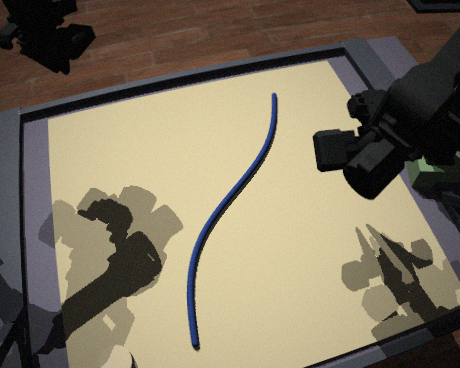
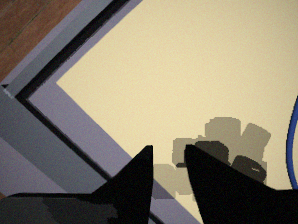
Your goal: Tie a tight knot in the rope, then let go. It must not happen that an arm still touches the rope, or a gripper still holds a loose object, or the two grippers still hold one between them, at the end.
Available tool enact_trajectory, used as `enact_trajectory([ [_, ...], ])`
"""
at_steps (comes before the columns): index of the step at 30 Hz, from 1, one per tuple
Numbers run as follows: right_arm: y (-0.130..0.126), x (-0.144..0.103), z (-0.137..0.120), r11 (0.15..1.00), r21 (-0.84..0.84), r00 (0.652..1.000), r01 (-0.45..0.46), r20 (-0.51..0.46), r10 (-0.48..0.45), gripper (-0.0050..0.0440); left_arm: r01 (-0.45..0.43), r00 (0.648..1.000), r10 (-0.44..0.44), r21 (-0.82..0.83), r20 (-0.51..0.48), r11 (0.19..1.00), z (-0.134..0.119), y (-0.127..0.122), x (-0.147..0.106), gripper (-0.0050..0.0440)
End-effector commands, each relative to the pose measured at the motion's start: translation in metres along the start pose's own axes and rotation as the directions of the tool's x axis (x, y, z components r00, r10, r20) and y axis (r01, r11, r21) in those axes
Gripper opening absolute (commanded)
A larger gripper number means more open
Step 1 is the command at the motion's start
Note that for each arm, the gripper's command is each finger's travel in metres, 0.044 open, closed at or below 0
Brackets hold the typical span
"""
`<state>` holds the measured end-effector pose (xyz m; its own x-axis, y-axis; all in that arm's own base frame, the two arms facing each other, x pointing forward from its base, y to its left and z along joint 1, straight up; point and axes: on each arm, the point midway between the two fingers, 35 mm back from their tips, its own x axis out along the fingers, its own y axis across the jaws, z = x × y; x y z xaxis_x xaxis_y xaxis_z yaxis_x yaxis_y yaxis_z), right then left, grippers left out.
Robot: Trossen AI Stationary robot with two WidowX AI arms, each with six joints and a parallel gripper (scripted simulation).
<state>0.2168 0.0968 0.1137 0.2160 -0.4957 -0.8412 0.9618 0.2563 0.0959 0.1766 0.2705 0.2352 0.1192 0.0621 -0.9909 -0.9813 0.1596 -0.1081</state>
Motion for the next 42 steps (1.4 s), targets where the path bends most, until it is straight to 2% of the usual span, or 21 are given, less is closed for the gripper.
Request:
enact_trajectory([
  [1, 0.024, 0.018, 0.006, 0.992, 0.096, 0.993, 0.077, -0.1, -0.068, 0.01, 0.012, 1.0, -0.012, -0.001, 0.019, 1.0, -0.001, -0.001, -0.007, 0.01],
  [6, 0.054, 0.057, 0.024, 0.956, 0.215, 0.958, 0.2, -0.248, -0.144, 0.01, 0.012, 1.0, -0.012, -0.001, 0.019, 1.0, -0.001, -0.001, -0.007, 0.01],
  [12, 0.08, 0.104, 0.054, 0.899, 0.329, 0.906, 0.29, -0.398, -0.146, 0.01, 0.012, 1.0, -0.012, -0.001, 0.019, 1.0, -0.001, -0.001, -0.007, 0.01],
  [15, 0.083, 0.11, 0.059, 0.89, 0.345, 0.898, 0.3, -0.417, -0.141, 0.01, 0.012, 1.0, -0.012, -0.001, 0.019, 1.0, -0.001, -0.001, -0.007, 0.01],
  [22, 0.094, 0.147, 0.089, 0.841, 0.422, 0.86, 0.338, -0.502, -0.094, 0.01, 0.012, 1.0, -0.012, -0.001, 0.019, 1.0, -0.001, -0.001, -0.007, 0.01],
  [29, 0.096, 0.159, 0.1, 0.824, 0.447, 0.848, 0.347, -0.524, -0.073, 0.01, 0.012, 1.0, -0.012, -0.001, 0.019, 1.0, -0.001, -0.001, -0.007, 0.01],
  [42, 0.096, 0.162, 0.099, 0.824, 0.448, 0.848, 0.347, -0.525, -0.072, 0.01, 0.012, 1.0, -0.012, -0.001, 0.019, 1.0, -0.001, -0.001, -0.007, 0.01],
])
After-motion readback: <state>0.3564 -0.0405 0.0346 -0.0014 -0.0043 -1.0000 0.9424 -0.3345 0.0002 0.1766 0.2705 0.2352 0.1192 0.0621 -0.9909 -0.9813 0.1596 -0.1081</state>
